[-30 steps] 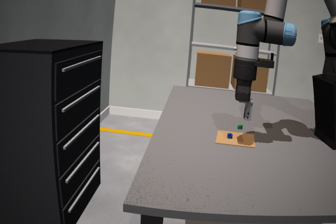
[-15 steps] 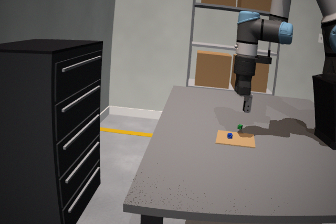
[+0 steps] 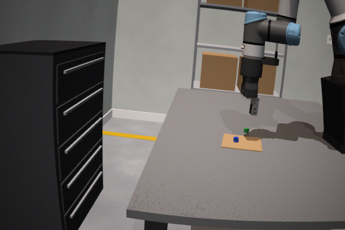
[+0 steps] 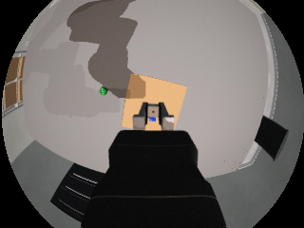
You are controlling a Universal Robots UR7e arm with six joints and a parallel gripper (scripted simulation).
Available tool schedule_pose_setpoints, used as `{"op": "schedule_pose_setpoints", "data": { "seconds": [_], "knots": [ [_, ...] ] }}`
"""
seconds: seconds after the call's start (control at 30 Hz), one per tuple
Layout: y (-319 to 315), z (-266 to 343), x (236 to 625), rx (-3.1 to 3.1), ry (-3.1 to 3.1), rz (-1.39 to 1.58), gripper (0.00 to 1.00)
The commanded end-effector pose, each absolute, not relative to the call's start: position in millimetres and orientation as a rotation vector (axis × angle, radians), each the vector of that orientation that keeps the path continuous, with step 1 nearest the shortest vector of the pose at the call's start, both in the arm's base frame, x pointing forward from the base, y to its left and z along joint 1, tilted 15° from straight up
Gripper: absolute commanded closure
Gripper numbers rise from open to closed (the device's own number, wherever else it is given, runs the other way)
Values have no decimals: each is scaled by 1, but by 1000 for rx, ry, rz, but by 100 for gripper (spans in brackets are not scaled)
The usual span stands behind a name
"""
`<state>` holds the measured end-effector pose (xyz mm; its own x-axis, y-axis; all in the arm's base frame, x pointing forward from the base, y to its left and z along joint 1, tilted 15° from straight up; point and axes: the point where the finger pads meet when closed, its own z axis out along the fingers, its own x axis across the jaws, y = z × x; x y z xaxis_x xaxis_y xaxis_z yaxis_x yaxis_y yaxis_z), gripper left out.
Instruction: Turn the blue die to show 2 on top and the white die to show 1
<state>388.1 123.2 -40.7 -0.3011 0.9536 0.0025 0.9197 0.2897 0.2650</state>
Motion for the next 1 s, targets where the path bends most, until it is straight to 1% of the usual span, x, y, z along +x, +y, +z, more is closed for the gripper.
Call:
{"op": "schedule_pose_setpoints", "data": {
  "seconds": [0.0, 0.57, 0.97],
  "knots": [
    [123, -41, 389, 1754, 2393, 326, 66],
    [126, -73, 397, 1754, 2393, 326, 66],
    [129, -113, 407, 1754, 2393, 326, 66]
  ]
}}
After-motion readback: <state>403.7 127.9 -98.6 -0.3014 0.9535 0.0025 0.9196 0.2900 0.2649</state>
